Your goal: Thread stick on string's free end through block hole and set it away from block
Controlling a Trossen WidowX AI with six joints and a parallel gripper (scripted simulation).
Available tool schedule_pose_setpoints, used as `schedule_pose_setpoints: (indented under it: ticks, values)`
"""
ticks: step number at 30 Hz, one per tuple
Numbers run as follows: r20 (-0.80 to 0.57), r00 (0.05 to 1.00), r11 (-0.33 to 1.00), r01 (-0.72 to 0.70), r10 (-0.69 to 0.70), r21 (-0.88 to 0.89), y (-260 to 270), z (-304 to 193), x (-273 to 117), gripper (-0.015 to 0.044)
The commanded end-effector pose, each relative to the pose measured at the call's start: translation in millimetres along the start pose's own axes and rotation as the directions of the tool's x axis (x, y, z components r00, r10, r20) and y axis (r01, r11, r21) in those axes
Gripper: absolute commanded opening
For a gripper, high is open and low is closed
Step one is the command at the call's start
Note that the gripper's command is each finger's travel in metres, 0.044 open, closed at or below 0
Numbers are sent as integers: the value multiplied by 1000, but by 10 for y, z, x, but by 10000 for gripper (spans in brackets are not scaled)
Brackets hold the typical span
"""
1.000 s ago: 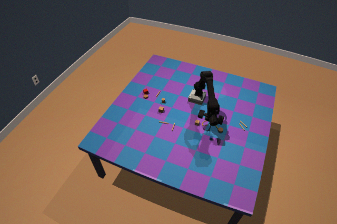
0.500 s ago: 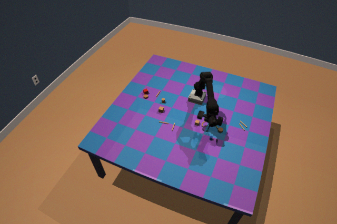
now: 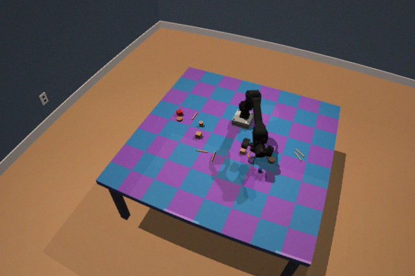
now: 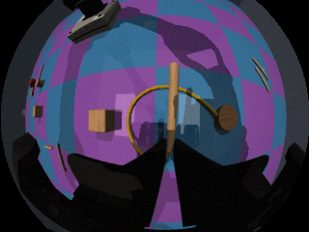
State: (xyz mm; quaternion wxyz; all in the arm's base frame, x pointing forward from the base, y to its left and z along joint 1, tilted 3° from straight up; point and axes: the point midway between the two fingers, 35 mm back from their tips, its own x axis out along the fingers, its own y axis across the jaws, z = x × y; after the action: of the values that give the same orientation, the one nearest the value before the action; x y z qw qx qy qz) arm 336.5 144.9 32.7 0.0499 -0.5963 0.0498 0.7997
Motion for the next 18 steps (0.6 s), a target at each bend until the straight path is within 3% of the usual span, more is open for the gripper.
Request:
schedule_pose_setpoints:
  ticks: [1,18]
  values:
    - [-17,1000,1000,0,0,-6,5,-65,-37,0]
    - [-54,999,1000,6,-6,-2,39,-269,-97,0]
